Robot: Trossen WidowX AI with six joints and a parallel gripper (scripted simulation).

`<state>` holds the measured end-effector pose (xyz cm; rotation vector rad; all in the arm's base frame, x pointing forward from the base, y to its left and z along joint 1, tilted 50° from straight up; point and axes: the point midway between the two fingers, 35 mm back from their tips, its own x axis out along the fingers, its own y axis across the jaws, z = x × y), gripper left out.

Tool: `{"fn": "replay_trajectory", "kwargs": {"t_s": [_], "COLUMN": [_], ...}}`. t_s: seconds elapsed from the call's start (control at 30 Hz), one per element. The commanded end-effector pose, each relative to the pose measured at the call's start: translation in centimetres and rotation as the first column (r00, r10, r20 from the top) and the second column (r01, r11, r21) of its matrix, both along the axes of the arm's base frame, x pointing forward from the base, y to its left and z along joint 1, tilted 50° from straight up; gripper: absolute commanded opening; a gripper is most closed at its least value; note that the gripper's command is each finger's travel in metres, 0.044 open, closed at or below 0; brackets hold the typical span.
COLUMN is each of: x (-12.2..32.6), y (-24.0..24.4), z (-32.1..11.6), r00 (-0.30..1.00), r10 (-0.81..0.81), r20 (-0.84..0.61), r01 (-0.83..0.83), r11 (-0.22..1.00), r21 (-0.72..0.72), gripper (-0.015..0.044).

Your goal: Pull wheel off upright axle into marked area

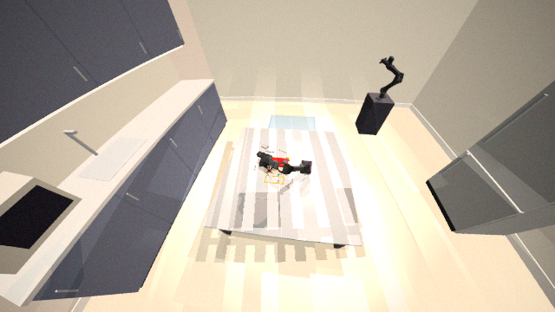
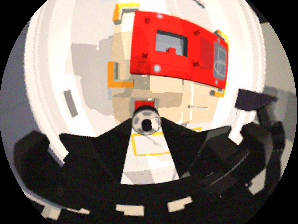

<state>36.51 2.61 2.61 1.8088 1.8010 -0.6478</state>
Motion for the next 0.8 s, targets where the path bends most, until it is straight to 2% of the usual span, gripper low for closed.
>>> {"fn": "replay_trajectory", "kwargs": {"t_s": [0.0, 0.77], "x": [0.04, 0.04], "y": [-0.36, -0.95], "z": [0.21, 0.69], "r00": [1.000, 1.000], "r10": [-0.003, -0.005], "r20": [0.002, 0.002], "r01": [0.003, 0.005], "r11": [1.000, 1.000], "r21": [-0.002, -0.002], "gripper": [0.0000, 0.0000]}}
